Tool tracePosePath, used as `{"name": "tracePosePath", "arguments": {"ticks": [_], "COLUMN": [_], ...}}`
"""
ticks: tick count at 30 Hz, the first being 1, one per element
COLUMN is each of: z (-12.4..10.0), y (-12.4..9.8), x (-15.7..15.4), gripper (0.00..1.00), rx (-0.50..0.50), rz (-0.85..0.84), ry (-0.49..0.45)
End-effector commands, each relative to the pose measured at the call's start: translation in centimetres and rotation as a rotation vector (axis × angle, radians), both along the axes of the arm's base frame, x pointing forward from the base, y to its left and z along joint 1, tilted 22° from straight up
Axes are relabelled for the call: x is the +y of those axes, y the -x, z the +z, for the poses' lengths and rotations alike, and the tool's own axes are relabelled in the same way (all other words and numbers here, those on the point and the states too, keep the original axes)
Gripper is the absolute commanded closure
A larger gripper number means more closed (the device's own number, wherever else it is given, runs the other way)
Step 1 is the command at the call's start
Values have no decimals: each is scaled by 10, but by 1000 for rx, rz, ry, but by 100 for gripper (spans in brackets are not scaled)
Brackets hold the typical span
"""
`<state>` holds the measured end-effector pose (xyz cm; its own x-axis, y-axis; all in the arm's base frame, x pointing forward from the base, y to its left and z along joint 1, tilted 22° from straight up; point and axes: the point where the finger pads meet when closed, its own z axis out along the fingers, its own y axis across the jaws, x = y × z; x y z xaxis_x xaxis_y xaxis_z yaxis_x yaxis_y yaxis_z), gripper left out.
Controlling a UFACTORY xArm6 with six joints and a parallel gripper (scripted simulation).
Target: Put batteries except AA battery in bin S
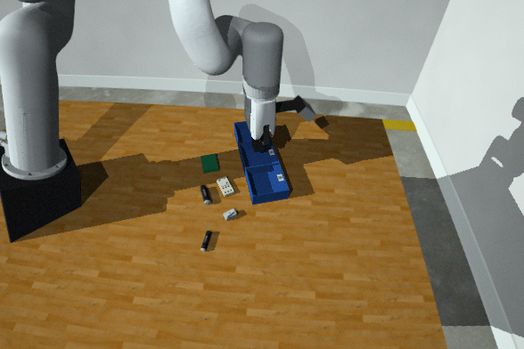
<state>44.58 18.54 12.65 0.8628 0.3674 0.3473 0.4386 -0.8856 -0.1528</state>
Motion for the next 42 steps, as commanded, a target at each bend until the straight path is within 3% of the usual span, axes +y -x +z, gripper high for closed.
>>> {"name": "tracePosePath", "arguments": {"ticks": [1, 9, 28, 36, 42], "z": [10, 17, 31, 31, 16], "y": [1, 3, 37, 37, 33], "x": [-2, -4, 71, 71, 76], "gripper": [93, 93, 93, 93, 93], "rx": [-3, -3, -3, -3, -3], "rz": [0, 0, 0, 0, 0], "ry": [-1, -1, -2, -2, -2]}}
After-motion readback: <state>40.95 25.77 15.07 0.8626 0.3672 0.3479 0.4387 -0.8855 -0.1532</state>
